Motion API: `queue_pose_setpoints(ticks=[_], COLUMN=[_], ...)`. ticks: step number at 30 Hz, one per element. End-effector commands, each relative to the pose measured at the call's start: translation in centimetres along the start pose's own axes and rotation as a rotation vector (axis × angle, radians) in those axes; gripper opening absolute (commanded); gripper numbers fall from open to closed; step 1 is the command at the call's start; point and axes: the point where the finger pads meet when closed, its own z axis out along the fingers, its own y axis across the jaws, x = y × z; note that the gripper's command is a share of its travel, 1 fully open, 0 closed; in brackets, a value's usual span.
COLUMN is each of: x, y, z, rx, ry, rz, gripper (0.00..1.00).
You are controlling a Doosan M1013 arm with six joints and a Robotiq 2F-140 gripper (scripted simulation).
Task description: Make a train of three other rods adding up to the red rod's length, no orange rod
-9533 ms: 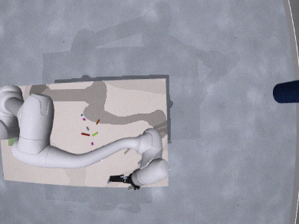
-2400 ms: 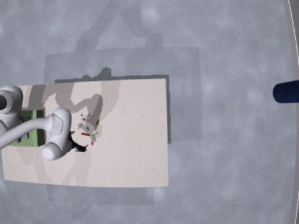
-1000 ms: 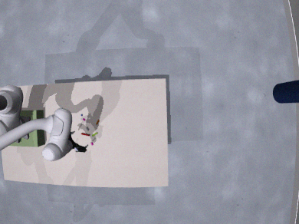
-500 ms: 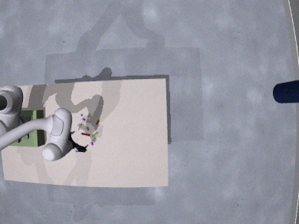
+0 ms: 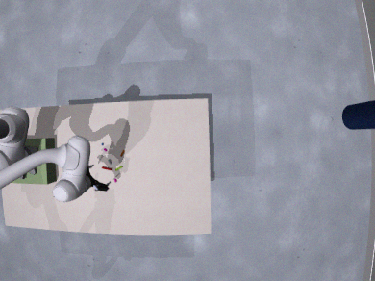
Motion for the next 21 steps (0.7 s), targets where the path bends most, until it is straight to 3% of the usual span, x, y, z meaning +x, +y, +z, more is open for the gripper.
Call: queue_pose_setpoints(ticks=[1,12,21], x=[0.00,0.01,0.02], y=[0.00,0.00,0.03], z=[-0.01,-0.01,-0.01], rx=[0.000,0.000,0.000], ry=[0.000,0.000,0.000], rz=[0.000,0.016,0.319], gripper=[1.00,1.00,1.00])
